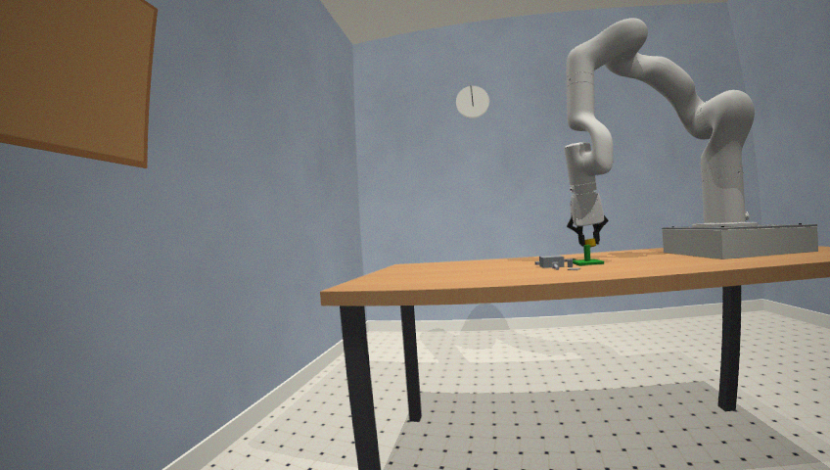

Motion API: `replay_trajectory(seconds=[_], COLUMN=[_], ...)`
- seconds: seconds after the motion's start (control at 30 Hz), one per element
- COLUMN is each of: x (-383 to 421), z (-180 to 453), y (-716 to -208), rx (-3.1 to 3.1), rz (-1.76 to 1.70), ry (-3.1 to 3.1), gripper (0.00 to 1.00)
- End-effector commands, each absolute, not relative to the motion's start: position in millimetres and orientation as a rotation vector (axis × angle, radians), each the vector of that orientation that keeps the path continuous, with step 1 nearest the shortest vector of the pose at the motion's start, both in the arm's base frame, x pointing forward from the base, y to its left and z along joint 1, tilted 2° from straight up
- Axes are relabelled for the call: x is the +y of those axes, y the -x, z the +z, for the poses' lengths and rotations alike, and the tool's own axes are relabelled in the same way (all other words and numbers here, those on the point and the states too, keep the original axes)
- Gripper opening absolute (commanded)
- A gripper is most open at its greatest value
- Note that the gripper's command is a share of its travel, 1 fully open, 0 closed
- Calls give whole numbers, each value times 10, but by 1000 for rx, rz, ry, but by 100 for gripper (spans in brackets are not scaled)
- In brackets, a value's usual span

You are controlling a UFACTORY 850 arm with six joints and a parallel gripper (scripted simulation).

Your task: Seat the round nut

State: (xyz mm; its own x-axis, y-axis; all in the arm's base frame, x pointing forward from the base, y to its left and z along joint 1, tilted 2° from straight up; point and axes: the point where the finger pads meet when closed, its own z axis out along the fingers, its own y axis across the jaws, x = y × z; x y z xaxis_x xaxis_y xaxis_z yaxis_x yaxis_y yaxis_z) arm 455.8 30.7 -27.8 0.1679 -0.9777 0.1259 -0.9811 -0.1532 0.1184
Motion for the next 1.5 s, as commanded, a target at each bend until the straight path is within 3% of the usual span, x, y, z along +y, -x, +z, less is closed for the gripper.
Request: replay_trajectory(seconds=[0.0, 1.47], x=[305, 268], z=[-273, -268], y=[-4564, -4636], rx=[-1919, -1878], rz=[44, 204], ry=[-2258, -2212], gripper=[0, 0])
